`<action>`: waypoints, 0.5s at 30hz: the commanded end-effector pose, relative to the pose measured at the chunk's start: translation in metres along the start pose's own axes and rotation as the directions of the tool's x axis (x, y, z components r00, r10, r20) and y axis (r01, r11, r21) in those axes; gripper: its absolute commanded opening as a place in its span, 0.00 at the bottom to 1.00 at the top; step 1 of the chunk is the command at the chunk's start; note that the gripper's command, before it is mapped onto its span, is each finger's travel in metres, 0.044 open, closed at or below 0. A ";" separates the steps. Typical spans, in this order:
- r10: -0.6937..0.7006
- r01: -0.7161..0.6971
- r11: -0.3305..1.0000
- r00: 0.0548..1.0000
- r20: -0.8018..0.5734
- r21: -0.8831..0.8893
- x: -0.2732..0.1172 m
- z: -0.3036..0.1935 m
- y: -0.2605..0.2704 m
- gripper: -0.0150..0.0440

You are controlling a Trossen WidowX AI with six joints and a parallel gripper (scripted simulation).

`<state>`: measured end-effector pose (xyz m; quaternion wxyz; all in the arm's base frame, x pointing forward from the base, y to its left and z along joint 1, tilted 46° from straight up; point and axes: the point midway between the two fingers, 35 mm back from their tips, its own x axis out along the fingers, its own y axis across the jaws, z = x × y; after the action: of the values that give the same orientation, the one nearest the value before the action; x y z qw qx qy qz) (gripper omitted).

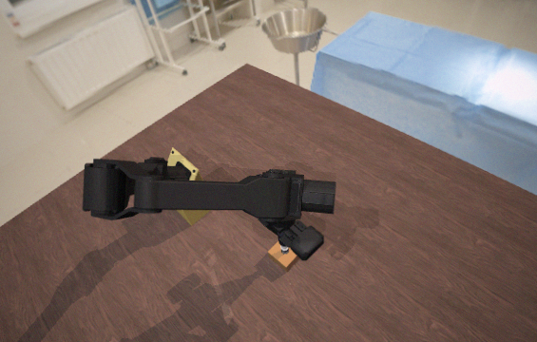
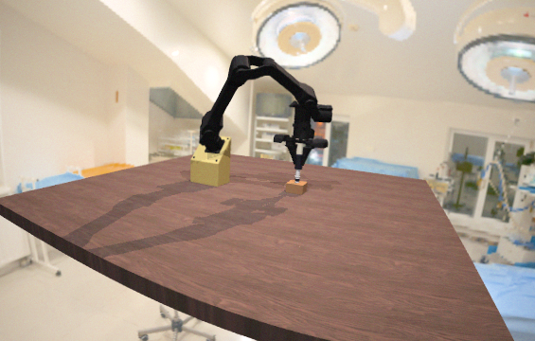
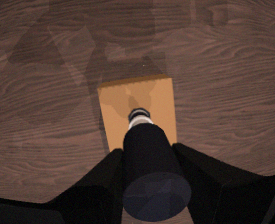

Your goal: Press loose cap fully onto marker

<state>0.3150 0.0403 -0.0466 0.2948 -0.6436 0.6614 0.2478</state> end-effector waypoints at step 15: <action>-0.004 0.004 1.000 1.000 -0.006 -0.005 0.028 -0.002 0.000 0.25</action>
<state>0.3144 0.0226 -0.0631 0.2942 -0.6437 0.6619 0.2470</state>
